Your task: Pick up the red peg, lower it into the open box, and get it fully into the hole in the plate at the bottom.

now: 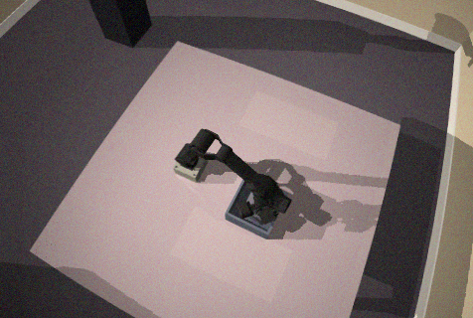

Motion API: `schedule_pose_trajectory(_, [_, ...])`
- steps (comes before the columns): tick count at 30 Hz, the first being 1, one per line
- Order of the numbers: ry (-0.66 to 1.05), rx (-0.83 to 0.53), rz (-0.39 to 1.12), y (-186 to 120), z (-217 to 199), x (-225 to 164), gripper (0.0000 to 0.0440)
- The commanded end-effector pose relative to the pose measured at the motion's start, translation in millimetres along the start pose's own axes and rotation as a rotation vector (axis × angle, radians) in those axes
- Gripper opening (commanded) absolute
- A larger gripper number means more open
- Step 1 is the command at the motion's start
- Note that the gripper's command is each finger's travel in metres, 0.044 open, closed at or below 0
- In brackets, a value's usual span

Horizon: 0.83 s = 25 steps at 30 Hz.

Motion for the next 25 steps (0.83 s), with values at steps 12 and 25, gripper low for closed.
schedule_pose_trajectory(12, [-0.035, 0.149, 0.054, -27.2, 39.7, 37.4, 0.0440])
schedule_pose_trajectory(25, [-0.045, 0.210, 0.052, -37.7, 53.9, 43.8, 0.0440])
Point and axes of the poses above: the point midway between the two fingers, 35 mm back from their tips, its own y axis out along the fingers, its own z axis across the jaws, x = y × z, the point moved 10 cm from there along -y, back along the fingers, and after that the axes turned 14 degrees about y, right-handed, at the moved point
